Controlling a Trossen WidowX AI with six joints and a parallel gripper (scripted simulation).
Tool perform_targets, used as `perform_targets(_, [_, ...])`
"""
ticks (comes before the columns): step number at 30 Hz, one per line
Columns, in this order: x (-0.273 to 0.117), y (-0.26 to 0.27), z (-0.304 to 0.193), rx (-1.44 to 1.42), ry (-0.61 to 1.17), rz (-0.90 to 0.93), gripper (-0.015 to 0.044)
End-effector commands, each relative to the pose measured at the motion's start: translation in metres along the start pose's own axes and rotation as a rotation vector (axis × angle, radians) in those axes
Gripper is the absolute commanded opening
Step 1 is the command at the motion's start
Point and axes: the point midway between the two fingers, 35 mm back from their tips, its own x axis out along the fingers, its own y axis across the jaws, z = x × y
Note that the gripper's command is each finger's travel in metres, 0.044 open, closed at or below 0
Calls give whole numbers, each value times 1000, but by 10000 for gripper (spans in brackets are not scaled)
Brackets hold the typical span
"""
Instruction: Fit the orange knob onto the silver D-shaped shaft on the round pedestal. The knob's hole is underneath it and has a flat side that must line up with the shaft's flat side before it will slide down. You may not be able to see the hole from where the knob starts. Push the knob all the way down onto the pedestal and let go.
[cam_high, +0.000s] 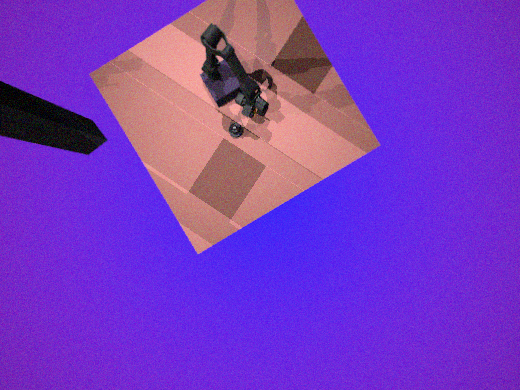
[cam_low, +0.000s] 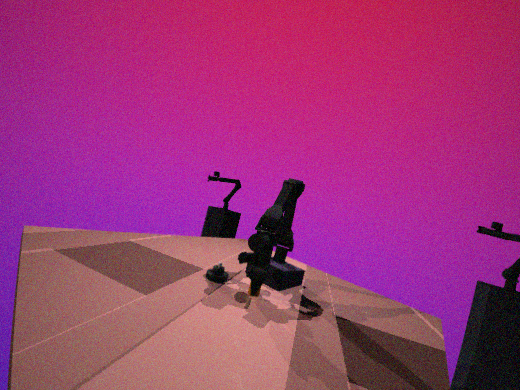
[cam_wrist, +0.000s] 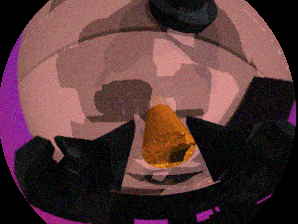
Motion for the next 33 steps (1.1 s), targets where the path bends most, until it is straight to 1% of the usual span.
perform_targets(1, [1, 0, -1, 3, 5, 0, 230])
perform_targets(4, [1, 0, -1, 3, 5, 0, 151])
perform_targets(8, [1, 0, -1, 3, 5, 0, 125])
perform_targets(11, [-3, 1, -1, 3, 5, 1, 46])
perform_targets(13, [-15, 4, 0, 3, 5, 1, 0])
perform_targets(21, [-70, 9, 2, 3, 5, 2, 0])
perform_targets(29, [-129, 3, 1, 3, 5, 1, 0])
perform_targets(31, [-138, 1, 0, 3, 5, 1, 0])
perform_targets(33, [-139, 0, 0, 3, 5, 1, 0])
